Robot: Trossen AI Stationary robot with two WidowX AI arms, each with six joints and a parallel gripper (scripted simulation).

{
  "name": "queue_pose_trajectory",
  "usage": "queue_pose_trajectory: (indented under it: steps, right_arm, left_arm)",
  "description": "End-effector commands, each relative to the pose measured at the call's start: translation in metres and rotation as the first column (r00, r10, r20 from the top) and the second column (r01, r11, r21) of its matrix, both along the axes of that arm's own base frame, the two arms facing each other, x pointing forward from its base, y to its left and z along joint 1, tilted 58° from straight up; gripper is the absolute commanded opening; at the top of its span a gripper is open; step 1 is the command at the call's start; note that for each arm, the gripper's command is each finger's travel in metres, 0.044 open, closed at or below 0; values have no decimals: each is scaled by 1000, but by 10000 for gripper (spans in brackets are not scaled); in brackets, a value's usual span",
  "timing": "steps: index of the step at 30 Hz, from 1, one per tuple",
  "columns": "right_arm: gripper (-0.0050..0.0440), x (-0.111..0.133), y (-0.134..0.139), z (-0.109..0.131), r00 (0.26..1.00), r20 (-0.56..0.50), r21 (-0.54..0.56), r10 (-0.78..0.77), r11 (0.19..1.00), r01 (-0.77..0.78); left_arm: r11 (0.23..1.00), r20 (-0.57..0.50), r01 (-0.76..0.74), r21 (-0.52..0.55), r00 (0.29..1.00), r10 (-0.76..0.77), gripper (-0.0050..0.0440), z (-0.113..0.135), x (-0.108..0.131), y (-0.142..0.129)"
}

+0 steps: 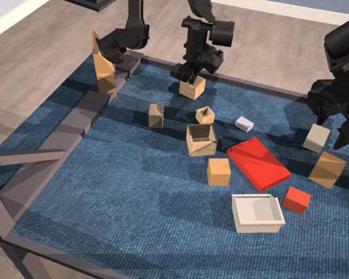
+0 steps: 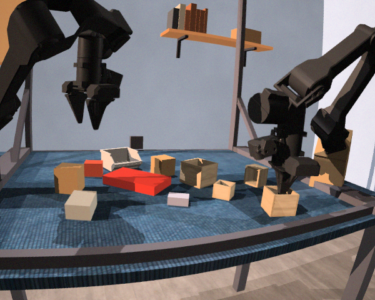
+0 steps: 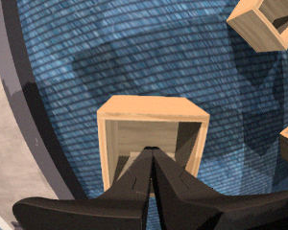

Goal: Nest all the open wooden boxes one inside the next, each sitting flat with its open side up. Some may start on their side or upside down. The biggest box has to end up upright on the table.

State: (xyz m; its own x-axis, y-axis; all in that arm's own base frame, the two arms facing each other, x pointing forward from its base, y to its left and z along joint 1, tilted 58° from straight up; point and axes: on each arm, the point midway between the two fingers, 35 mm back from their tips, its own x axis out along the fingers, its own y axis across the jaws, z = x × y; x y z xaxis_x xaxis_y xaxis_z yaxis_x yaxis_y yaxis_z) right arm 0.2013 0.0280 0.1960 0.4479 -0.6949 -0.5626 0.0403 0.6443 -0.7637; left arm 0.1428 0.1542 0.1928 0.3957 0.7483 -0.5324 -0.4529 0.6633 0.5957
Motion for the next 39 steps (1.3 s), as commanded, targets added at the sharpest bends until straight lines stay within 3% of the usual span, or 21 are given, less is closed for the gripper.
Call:
queue_pose_trajectory:
  steps: [1,11,25,39]
  right_arm:
    - [400,1,0,2,1000,2,0,1,1000,-1]
    - [400,1,0,2,1000,2,0,1,1000,-1]
    - [400,1,0,2,1000,2,0,1,1000,-1]
    - [400,1,0,2,1000,2,0,1,1000,-1]
  left_arm:
    - [1000,-3,5,1,1000,-5,24,-2,2,2]
    - [1000,13,3,8,1000,-3,264,3,2,2]
    - [1000,13,3,8,1000,-4,265,3,2,2]
    - [1000,15,-6,-19,1000,7,265,14,-4,-19]
